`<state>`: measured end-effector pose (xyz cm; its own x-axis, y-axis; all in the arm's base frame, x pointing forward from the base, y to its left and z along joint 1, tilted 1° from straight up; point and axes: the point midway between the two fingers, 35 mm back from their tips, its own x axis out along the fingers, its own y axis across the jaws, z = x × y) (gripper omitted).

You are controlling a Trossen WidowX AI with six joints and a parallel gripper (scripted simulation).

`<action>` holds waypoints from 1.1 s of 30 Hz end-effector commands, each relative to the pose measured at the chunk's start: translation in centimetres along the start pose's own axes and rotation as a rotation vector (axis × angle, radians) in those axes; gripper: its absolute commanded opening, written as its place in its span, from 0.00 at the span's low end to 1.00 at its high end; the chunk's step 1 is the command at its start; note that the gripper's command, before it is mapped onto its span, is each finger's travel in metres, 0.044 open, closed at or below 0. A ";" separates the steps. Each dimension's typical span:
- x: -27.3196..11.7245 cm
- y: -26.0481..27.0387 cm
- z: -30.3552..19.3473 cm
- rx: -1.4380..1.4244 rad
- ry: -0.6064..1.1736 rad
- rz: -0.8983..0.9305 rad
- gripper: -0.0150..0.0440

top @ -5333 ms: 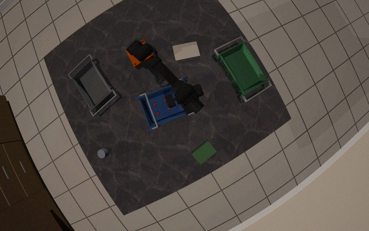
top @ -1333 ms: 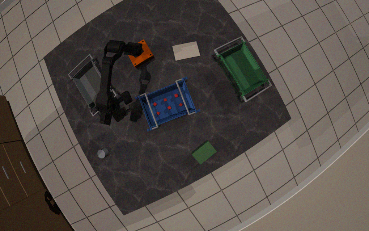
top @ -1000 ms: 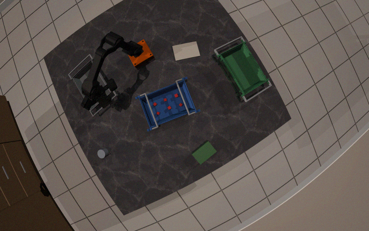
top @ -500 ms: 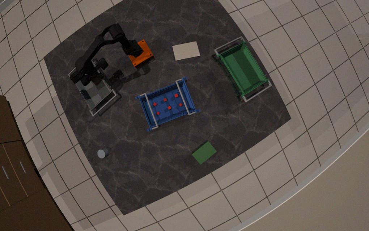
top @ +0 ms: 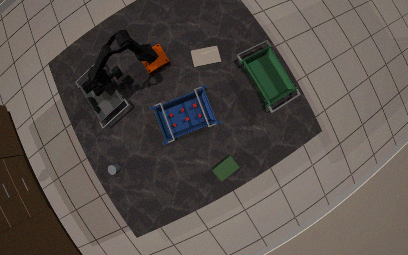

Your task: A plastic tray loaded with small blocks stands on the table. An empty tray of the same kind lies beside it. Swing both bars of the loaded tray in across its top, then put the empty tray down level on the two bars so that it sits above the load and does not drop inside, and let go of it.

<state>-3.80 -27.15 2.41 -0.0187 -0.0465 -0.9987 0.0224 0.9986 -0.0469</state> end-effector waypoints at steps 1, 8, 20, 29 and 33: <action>2.1 0.7 0.0 -0.005 -0.001 0.018 1.00; 2.7 0.8 0.1 -0.005 -0.001 0.018 1.00; 2.7 0.8 0.1 -0.005 -0.001 0.018 0.95; 2.7 0.8 0.1 -0.005 -0.001 0.018 0.73; 2.7 0.8 0.1 -0.005 -0.001 0.018 0.63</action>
<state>-3.77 -26.63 -0.20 -0.0169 -0.0325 -0.9993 0.0224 0.9992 -0.0329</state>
